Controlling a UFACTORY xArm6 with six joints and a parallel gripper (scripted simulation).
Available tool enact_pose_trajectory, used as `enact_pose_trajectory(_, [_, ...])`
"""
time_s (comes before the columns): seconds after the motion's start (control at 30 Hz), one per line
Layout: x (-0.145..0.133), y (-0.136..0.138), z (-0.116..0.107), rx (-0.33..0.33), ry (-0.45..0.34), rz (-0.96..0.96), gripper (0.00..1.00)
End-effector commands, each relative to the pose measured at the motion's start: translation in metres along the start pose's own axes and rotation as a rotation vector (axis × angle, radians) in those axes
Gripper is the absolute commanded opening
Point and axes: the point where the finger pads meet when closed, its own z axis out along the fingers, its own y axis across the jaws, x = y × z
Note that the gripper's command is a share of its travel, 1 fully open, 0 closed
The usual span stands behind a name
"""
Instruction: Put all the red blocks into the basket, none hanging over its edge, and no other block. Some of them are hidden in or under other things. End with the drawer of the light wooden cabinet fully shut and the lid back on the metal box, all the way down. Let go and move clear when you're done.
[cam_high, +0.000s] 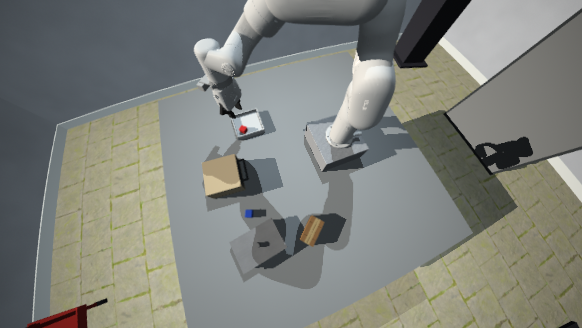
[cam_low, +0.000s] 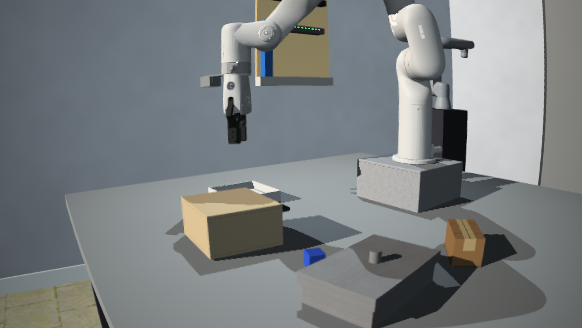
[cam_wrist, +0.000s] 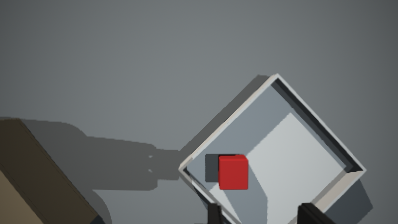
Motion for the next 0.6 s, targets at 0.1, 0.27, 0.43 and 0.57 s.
enact_pose_trajectory(0.1, [0.002, -0.001, -0.008, 0.002, 0.006, 0.000, 0.50])
enact_pose_trajectory(0.27, [0.002, -0.001, -0.009, 0.002, 0.006, -0.001, 0.50])
enact_pose_trajectory(0.43, [0.001, -0.017, -0.009, 0.001, 0.006, -0.030, 0.50])
enact_pose_trajectory(0.57, [-0.012, -0.093, -0.010, 0.001, 0.007, -0.181, 0.50])
